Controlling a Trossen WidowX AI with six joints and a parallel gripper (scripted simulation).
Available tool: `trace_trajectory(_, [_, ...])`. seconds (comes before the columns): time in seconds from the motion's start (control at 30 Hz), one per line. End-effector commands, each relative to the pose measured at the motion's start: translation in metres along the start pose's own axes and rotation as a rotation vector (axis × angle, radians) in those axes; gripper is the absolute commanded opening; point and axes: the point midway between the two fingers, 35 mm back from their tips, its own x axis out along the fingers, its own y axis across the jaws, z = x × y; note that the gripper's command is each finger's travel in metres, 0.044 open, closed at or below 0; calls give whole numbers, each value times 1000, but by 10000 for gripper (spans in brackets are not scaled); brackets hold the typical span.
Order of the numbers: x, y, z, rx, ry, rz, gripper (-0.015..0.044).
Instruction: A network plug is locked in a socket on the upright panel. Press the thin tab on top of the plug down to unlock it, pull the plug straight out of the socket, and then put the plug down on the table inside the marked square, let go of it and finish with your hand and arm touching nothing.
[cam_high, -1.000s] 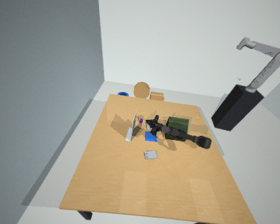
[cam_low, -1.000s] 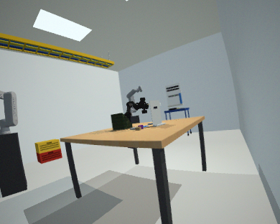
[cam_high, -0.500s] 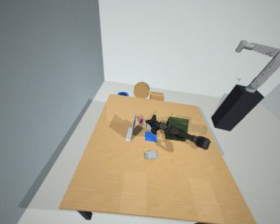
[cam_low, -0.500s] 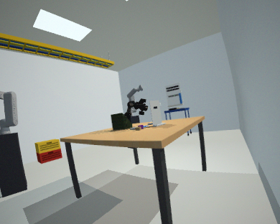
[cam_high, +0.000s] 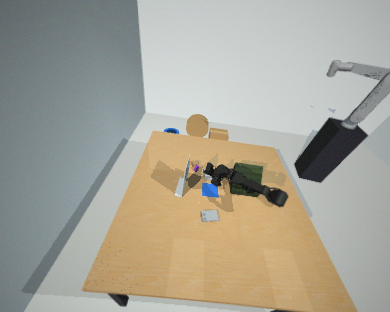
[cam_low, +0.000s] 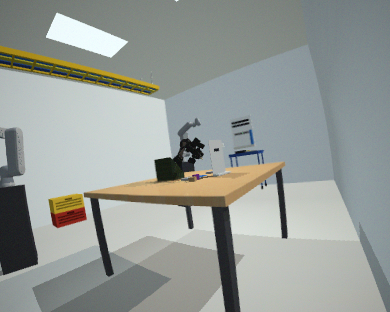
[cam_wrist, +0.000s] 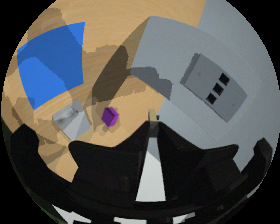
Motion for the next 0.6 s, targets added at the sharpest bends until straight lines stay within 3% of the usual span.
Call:
trace_trajectory(0.0, [4, 15, -1, -60, -50, 86, 0])
trace_trajectory(0.57, [4, 63, 3, -214, -314, 301, 0])
